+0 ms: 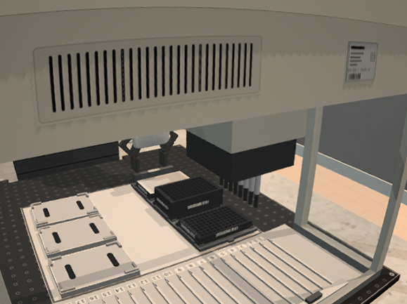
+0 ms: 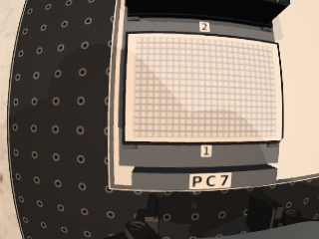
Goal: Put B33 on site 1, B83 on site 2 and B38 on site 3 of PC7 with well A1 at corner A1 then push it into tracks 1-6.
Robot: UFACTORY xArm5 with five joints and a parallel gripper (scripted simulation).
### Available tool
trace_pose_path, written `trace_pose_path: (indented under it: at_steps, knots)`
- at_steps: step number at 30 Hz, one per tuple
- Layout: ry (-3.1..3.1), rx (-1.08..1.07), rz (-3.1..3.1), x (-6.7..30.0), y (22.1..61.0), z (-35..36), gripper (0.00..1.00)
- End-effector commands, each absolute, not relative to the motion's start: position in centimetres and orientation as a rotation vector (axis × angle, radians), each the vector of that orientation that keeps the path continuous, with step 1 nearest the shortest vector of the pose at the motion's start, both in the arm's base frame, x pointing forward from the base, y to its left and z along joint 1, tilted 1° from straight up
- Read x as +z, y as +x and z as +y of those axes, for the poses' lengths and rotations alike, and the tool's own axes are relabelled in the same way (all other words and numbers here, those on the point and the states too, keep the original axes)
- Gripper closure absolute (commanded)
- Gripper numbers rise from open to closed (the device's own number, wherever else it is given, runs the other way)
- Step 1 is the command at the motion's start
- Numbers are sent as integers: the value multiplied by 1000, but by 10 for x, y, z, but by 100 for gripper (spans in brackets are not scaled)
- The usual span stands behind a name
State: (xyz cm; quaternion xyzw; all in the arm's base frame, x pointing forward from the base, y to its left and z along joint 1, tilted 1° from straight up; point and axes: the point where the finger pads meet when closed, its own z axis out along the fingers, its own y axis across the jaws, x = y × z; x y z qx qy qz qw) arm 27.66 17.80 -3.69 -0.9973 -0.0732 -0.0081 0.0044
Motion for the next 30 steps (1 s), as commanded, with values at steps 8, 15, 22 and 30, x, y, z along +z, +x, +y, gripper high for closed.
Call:
trace_pose_path:
  at_steps: [8,15,22,30]
  knots:
    - [-3114,-21,-229,-41,278,179,19]
    - [-3114,-21,-229,-46,278,179,19]
    - [-3114,-21,-229,-50,278,179,19]
    - [-3114,-21,-229,-52,278,179,19]
